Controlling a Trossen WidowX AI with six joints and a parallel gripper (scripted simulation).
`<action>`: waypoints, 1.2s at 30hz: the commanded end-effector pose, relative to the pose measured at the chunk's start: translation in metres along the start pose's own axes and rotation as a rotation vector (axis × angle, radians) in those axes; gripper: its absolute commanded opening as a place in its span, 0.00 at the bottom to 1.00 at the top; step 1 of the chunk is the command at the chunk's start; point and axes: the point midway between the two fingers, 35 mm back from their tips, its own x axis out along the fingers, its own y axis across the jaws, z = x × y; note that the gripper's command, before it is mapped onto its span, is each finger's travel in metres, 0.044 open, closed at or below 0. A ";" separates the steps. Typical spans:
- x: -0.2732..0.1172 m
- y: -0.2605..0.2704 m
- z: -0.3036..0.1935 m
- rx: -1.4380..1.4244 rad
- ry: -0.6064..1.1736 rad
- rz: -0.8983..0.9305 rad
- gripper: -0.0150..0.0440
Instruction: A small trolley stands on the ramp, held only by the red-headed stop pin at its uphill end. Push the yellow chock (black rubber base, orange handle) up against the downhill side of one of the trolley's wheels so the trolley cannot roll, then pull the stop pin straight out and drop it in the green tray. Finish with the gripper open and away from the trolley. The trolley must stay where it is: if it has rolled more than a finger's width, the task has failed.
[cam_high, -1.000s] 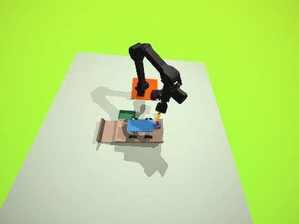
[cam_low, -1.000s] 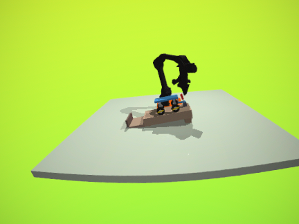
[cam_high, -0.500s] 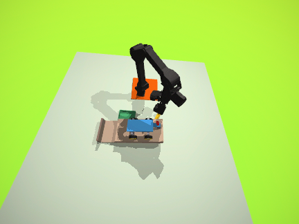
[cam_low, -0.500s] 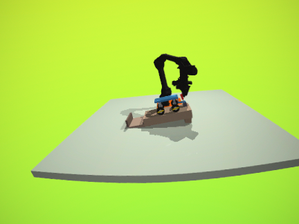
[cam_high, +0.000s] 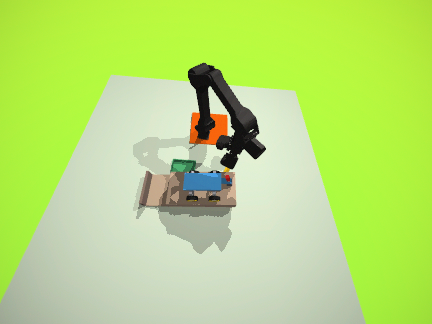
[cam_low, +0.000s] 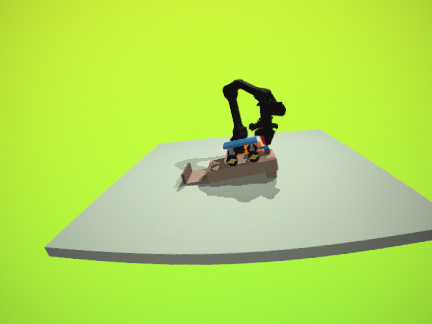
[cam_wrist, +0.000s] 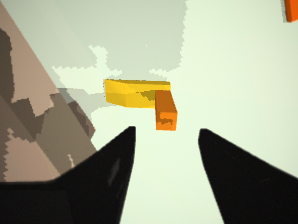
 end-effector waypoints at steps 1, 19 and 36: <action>0.005 -0.001 0.000 0.000 0.000 -0.005 0.58; 0.030 -0.001 0.000 0.000 0.000 -0.004 0.58; 0.053 -0.001 0.000 0.000 0.000 -0.004 0.58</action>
